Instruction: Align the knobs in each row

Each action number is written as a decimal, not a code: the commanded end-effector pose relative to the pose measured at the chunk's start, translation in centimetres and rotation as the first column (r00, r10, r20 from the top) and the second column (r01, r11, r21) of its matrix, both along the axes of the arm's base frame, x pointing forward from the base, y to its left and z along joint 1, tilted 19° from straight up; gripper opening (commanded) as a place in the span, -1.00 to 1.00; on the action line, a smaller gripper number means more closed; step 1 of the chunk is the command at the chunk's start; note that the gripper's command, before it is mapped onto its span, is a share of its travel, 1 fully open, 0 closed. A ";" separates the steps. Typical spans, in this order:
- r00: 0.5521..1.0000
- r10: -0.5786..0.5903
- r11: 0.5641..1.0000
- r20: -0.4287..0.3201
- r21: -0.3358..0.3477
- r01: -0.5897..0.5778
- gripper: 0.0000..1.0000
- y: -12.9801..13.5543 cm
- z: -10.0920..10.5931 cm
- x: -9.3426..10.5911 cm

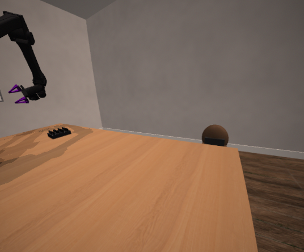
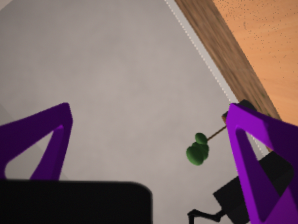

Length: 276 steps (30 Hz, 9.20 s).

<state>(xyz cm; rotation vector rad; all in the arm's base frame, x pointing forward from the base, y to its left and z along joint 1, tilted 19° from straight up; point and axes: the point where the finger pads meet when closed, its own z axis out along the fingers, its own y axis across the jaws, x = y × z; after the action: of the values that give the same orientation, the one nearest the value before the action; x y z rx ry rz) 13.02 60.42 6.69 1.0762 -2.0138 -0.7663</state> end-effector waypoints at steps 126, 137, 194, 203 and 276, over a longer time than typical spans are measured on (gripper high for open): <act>0.143 -0.513 0.547 0.846 0.195 0.814 1.00 -33.1 -14.6 24.0; 0.143 -0.513 0.547 0.846 0.195 0.814 1.00 -33.1 -14.6 24.0; 0.150 -0.512 0.559 0.846 0.196 0.806 1.00 -32.9 -15.8 21.2; 0.151 -0.512 0.559 0.845 0.195 0.806 1.00 -33.1 -16.5 19.5; 0.152 -0.512 0.556 0.846 0.191 0.809 1.00 -33.2 -16.9 18.5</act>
<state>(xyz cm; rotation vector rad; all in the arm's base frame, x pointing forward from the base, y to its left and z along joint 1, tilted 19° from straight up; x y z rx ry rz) 31.04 26.32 -11.55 0.1800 -3.4471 -0.1648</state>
